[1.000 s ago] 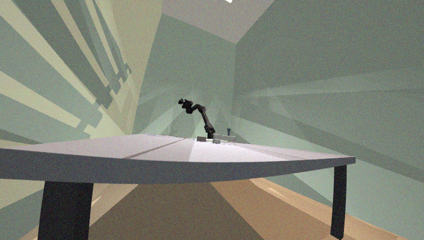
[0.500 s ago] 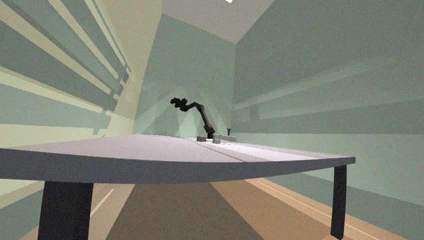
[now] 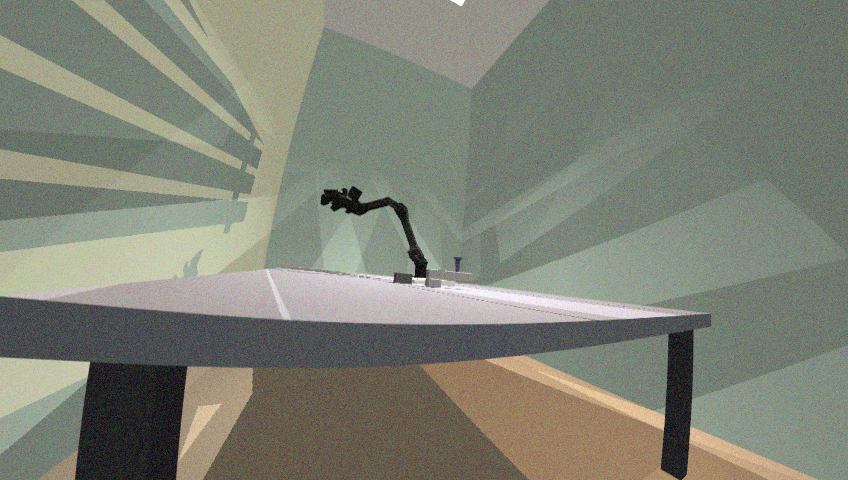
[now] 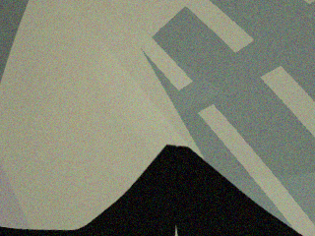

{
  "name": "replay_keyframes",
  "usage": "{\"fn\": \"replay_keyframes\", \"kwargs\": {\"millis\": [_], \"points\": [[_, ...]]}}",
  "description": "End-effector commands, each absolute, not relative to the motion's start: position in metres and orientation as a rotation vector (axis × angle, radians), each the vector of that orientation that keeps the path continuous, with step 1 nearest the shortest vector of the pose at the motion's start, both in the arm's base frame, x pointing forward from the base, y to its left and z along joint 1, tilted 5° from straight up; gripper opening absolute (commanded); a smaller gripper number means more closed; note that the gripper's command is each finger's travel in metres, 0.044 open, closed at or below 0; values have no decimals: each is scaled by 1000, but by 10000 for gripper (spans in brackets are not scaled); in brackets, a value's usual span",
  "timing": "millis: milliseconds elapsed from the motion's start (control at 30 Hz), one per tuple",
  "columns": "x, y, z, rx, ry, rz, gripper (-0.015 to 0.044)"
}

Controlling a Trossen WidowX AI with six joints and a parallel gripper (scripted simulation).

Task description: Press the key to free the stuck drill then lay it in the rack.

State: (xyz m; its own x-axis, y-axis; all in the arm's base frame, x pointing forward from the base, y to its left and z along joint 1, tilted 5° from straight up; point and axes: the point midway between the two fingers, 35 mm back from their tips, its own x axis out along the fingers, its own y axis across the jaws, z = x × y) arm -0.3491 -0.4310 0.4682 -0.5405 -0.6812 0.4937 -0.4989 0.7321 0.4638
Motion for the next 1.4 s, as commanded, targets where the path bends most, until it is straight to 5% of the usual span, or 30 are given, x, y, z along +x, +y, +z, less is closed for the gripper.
{"fn": "replay_keyframes", "kwargs": {"millis": [0,700,1367], "points": [[-294,-476,447,1022,-2203,-509,0],[10,-550,356,1492,-1428,-1099,0],[273,-414,263,1487,-279,-1210,0]]}}
